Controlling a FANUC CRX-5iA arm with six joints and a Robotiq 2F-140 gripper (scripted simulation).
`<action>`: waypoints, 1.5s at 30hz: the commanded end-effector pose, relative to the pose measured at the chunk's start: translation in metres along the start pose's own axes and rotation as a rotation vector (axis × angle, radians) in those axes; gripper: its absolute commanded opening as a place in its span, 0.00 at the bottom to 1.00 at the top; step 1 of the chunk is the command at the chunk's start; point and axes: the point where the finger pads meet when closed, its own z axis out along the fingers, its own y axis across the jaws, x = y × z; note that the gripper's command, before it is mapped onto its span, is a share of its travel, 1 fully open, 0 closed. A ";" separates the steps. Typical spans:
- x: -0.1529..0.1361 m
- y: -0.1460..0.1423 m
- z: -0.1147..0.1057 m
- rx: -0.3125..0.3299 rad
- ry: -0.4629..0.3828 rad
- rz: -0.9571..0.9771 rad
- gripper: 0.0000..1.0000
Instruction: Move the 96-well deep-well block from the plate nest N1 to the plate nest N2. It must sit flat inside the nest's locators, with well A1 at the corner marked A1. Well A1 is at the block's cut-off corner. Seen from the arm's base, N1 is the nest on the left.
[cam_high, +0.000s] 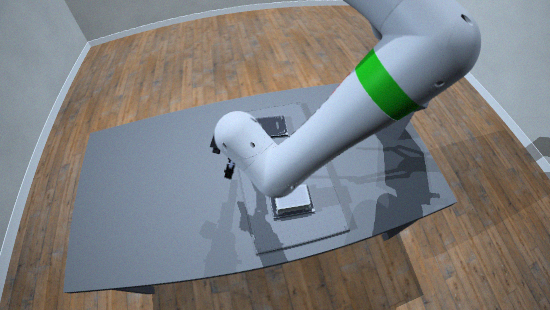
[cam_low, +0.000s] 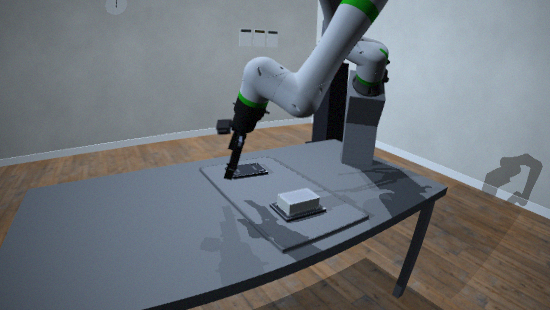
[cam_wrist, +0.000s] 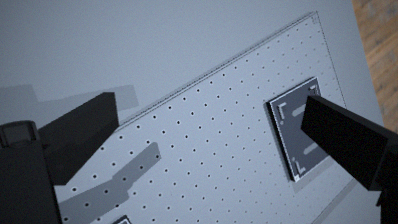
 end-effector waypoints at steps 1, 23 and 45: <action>-0.015 -0.003 -0.001 0.016 -0.018 -0.021 1.00; -0.099 -0.027 -0.015 0.164 -0.121 -0.168 1.00; -0.178 -0.054 -0.037 0.332 -0.177 -0.306 1.00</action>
